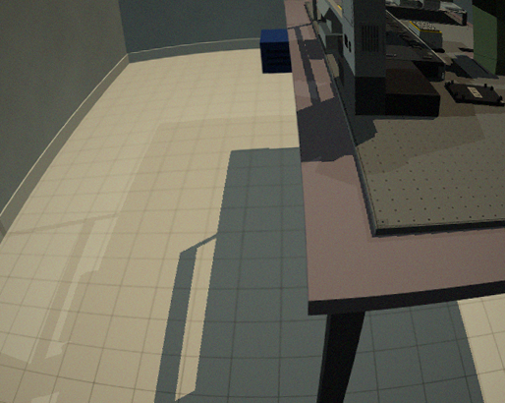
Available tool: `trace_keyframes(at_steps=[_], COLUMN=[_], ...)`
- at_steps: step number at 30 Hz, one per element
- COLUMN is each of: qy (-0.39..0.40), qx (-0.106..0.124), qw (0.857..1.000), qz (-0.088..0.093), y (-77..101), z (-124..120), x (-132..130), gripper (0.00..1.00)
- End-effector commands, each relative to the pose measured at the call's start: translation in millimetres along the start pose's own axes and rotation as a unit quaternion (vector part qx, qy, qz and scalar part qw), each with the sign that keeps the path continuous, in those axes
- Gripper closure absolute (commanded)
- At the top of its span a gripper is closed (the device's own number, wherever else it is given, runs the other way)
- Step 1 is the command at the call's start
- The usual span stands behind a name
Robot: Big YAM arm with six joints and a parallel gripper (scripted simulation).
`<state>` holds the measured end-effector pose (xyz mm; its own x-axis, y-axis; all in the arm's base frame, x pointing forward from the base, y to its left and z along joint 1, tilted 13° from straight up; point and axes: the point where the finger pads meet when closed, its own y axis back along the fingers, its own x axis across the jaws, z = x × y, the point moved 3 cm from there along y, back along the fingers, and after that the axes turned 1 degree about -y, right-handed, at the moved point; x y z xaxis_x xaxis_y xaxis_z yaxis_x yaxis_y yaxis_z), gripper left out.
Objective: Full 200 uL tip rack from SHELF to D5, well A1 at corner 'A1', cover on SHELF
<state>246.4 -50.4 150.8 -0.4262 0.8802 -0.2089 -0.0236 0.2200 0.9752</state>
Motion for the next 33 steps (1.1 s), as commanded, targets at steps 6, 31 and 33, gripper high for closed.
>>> trace_keyframes(at_steps=[6, 31, 33], qy=[0.088, 0.278, 0.297], qx=[-0.015, -0.008, -0.007], qw=[0.996, 0.961, 0.955], qz=[-0.011, -0.009, -0.009], y=[12.5, 9.3, 9.3], z=[5.0, 0.5, 0.5], x=[-7.8, -5.2, -5.2], gripper=[0.00, 0.00, 0.00])
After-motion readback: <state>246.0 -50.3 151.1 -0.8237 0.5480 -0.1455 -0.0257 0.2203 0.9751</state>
